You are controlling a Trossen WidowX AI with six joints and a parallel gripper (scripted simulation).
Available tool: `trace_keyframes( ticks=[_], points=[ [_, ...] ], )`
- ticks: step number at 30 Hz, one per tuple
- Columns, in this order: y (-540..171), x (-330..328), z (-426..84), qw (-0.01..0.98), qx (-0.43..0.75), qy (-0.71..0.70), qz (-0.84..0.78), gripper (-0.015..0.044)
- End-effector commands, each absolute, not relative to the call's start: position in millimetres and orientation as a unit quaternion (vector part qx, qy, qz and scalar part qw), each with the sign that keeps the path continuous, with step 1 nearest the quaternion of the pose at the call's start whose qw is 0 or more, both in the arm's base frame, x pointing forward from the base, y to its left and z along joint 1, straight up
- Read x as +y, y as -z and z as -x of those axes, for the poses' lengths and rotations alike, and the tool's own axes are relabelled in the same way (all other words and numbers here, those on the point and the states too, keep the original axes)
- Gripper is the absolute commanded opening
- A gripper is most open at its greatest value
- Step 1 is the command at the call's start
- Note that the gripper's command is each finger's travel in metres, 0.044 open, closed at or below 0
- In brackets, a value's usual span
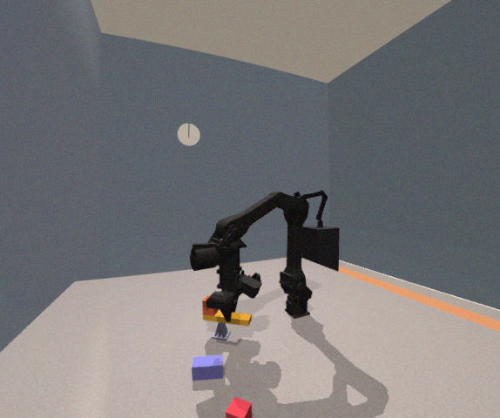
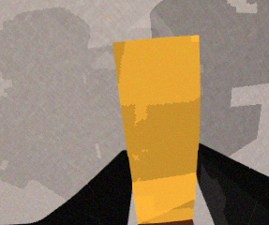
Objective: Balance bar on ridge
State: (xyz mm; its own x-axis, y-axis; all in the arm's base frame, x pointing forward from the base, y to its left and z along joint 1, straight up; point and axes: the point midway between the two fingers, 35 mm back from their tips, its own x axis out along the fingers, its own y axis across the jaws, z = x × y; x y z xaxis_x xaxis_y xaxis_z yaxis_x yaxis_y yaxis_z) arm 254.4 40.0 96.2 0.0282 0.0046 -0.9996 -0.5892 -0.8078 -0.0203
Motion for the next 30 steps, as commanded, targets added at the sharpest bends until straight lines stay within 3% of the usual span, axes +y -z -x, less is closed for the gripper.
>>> trace_keyframes(
  ticks=[1,20,26,30],
  points=[
    [-96.1,40.0,-254.4,0.224,0.215,-0.663,0.681,0.0000],
    [-96.1,40.0,-254.4,0.224,0.215,-0.663,0.681,0.0000],
    [-96.1,40.0,-254.4,0.224,0.215,-0.663,0.681,0.0157],
    [-96.1,40.0,-254.4,0.224,0.215,-0.663,0.681,0.0167]
  ],
)
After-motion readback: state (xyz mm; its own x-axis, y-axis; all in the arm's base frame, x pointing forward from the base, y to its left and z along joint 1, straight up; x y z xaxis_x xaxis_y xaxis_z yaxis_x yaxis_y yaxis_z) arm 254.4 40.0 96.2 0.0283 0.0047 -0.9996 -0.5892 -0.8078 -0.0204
